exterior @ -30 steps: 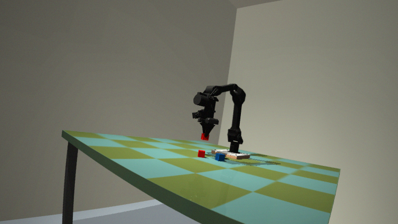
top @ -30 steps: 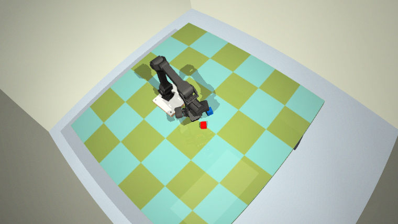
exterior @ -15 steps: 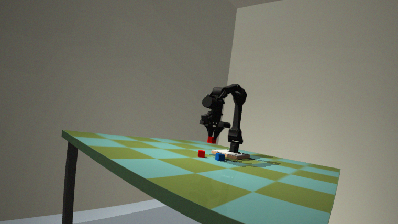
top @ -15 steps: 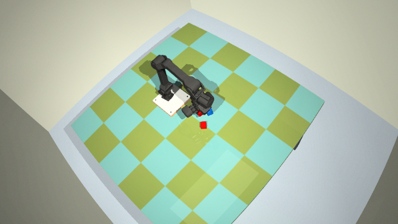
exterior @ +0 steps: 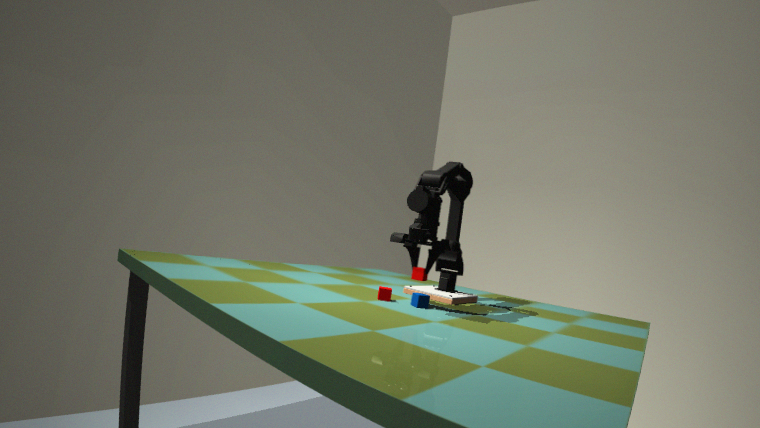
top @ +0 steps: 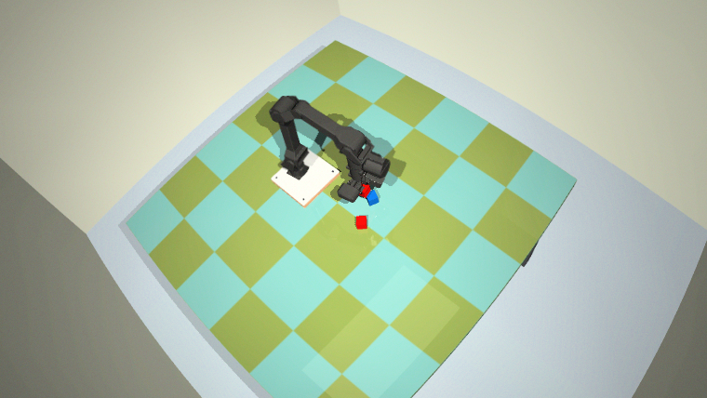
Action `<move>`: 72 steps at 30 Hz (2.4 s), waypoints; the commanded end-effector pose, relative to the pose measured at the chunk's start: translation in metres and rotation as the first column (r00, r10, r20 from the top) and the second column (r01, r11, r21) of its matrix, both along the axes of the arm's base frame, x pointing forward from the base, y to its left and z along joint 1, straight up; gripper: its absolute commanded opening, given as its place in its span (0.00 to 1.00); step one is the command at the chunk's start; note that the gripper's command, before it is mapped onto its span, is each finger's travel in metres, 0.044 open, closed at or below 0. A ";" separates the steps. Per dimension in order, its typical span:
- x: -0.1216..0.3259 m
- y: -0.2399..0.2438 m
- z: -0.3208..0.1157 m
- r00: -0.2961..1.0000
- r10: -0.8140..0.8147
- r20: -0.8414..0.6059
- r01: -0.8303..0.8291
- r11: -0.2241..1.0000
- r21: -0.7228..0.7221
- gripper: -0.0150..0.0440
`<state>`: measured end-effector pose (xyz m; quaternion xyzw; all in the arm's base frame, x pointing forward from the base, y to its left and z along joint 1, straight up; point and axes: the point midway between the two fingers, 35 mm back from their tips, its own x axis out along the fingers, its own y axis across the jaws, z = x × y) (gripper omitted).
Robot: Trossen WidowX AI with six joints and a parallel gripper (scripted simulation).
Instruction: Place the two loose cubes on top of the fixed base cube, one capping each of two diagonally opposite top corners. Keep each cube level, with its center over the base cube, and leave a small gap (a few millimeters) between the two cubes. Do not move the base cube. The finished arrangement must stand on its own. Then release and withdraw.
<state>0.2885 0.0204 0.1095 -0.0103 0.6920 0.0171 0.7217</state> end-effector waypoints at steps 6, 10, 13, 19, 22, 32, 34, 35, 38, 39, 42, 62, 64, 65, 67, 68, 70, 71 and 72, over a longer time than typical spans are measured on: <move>-0.004 0.016 -0.006 0.990 0.140 -0.007 -0.141 0.990 -0.008 0.43; -0.004 0.016 -0.006 0.990 0.140 -0.007 -0.141 0.990 -0.008 0.43; -0.004 0.016 -0.006 0.990 0.140 -0.007 -0.141 0.990 -0.008 0.43; -0.004 0.016 -0.012 0.990 0.141 -0.007 -0.141 0.990 -0.008 0.43; -0.003 0.016 -0.018 0.990 0.142 -0.007 -0.142 0.990 -0.008 0.43; -0.003 0.016 -0.032 0.990 0.143 -0.007 -0.143 0.990 -0.008 0.43; -0.003 0.016 -0.032 0.990 0.143 -0.007 -0.143 0.990 -0.008 0.43; -0.003 0.016 -0.032 0.990 0.143 -0.007 -0.143 0.990 -0.008 0.43; -0.003 0.016 -0.032 0.990 0.143 -0.007 -0.143 0.990 -0.008 0.43; -0.003 0.016 -0.032 0.990 0.143 -0.007 -0.143 0.990 -0.008 0.43; -0.003 0.016 -0.032 0.990 0.142 -0.007 -0.142 0.990 -0.008 0.43; -0.003 0.016 -0.034 0.990 0.141 -0.007 -0.141 0.990 -0.008 0.48; -0.003 0.016 -0.034 0.990 0.141 -0.007 -0.141 0.990 -0.008 0.57; -0.003 0.016 -0.034 0.990 0.141 -0.007 -0.141 0.990 -0.008 0.60; -0.003 0.016 -0.034 0.990 0.141 -0.007 -0.141 0.990 -0.008 0.60; -0.003 0.016 -0.034 0.990 0.141 -0.007 -0.141 0.990 -0.008 0.60; -0.003 0.016 -0.034 0.990 0.141 -0.007 -0.141 0.990 -0.008 0.60; -0.003 0.016 -0.032 0.990 0.140 -0.006 -0.140 0.990 -0.007 0.60; -0.003 0.017 -0.027 0.990 0.139 -0.006 -0.139 0.990 -0.006 0.60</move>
